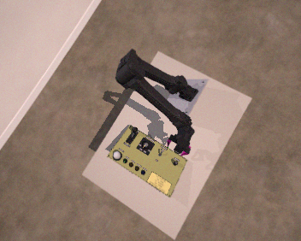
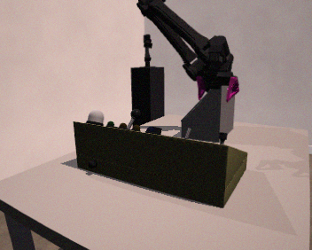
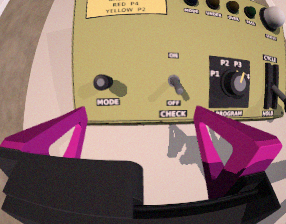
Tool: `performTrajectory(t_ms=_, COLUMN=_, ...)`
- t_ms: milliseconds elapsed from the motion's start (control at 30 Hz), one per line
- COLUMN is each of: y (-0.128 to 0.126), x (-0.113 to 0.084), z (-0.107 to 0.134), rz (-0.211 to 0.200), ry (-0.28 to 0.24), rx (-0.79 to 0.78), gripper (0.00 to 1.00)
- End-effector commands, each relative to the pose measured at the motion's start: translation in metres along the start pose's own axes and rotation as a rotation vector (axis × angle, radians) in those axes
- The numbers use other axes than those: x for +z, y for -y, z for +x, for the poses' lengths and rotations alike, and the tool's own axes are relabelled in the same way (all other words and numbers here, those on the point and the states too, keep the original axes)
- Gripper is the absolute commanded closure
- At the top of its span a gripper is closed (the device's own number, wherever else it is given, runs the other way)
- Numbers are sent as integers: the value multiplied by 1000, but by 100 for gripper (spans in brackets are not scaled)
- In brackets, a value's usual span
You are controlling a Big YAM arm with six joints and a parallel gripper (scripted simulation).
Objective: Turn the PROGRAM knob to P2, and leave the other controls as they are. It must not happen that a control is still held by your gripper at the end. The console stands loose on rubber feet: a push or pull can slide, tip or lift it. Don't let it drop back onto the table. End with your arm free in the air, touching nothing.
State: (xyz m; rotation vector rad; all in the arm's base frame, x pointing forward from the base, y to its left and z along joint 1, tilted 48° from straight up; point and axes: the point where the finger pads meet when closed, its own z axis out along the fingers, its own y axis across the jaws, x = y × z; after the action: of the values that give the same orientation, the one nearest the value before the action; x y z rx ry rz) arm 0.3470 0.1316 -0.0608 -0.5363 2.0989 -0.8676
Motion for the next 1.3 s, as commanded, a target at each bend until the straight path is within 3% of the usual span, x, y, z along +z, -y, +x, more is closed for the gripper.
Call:
performTrajectory(t_ms=0, y=-2, x=1, z=-8, rz=-2, ry=13, rx=6, gripper=0)
performTrajectory(t_ms=233, y=-1, x=1, z=-8, rz=-1, ry=13, rx=6, gripper=0)
performTrajectory(t_ms=467, y=21, x=4, z=-9, rz=-6, ry=-11, rx=4, gripper=0)
performTrajectory(t_ms=567, y=50, x=9, z=-16, rz=-18, ry=-25, rx=8, gripper=0)
performTrajectory(t_ms=700, y=109, x=13, z=-23, rz=-32, ry=-35, rx=13, gripper=0)
performTrajectory(t_ms=733, y=109, x=13, z=-23, rz=-32, ry=-35, rx=13, gripper=0)
performTrajectory(t_ms=900, y=187, x=9, z=-16, rz=-24, ry=-22, rx=10, gripper=0)
performTrajectory(t_ms=1267, y=241, x=-2, z=-2, rz=5, ry=2, rx=-5, gripper=0)
